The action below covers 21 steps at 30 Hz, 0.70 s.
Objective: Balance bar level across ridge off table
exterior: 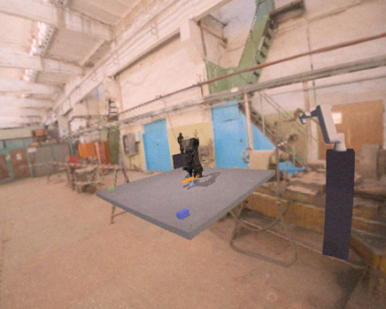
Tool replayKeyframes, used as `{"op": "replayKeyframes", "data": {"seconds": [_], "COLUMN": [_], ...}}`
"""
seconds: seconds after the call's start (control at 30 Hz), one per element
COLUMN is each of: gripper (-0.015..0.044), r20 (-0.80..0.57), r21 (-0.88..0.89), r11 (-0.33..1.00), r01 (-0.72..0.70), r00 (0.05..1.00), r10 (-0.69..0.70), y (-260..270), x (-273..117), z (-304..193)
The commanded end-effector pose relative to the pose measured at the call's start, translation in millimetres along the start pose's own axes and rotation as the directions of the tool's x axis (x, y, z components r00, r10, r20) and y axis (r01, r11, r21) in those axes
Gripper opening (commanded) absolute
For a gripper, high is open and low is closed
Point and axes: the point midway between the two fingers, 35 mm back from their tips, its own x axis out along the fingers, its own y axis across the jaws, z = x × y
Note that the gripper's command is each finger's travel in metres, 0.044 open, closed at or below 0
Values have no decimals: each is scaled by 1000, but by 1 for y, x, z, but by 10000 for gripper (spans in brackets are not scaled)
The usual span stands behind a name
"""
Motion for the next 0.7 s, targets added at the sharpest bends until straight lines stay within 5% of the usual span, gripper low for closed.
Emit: {"op": "replayKeyframes", "data": {"seconds": [0.0,0.67], "gripper": [0,0], "r20": [-6,-6], "r21": [0,0], "r11": [1000,1000], "r01": [2,2], "r00": [1000,1000], "r10": [-2,-2], "y": [0,0], "x": [3,1], "z": [-1,-1]}}
